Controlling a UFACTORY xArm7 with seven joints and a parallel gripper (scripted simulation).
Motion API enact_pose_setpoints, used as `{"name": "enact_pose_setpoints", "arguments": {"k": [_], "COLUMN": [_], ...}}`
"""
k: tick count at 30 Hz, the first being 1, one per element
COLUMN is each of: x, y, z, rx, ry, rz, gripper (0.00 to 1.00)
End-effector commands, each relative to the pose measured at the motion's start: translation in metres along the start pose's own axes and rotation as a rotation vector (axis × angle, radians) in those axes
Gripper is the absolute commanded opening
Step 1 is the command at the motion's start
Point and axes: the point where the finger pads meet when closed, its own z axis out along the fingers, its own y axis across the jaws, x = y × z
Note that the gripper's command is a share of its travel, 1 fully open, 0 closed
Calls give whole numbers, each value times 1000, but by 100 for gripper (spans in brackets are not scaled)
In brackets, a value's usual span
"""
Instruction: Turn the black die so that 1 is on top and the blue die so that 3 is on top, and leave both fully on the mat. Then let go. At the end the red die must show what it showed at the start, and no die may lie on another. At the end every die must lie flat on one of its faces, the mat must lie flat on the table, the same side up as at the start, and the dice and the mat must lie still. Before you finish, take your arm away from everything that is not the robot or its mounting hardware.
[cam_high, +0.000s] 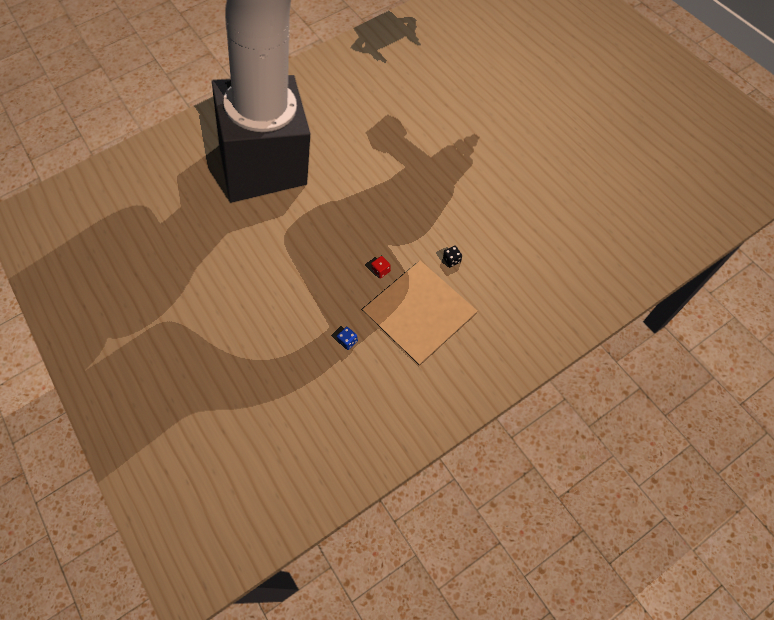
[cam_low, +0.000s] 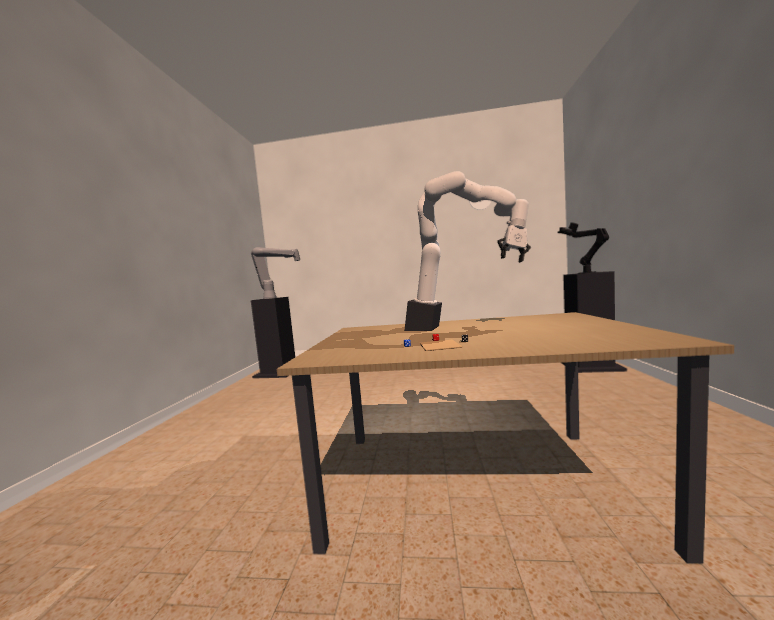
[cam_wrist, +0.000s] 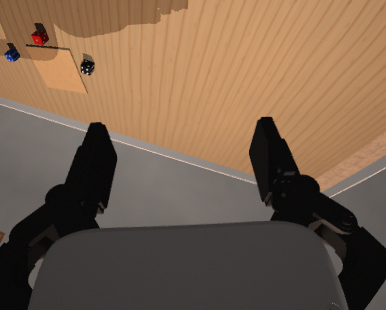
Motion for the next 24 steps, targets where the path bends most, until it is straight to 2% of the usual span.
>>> {"name": "enact_pose_setpoints", "arguments": {"k": [1,19,21,23,24], "x": [-1,-2,-8,-22,-23], "y": [1,0,-2,-8,-9], "z": [-2,0,11,34,36], "rx": [-4,-3,5,21,22], "ry": [-1,5,42,116,121], "rz": [1,8,54,155,163], "gripper": [100,100,100,100,100]}}
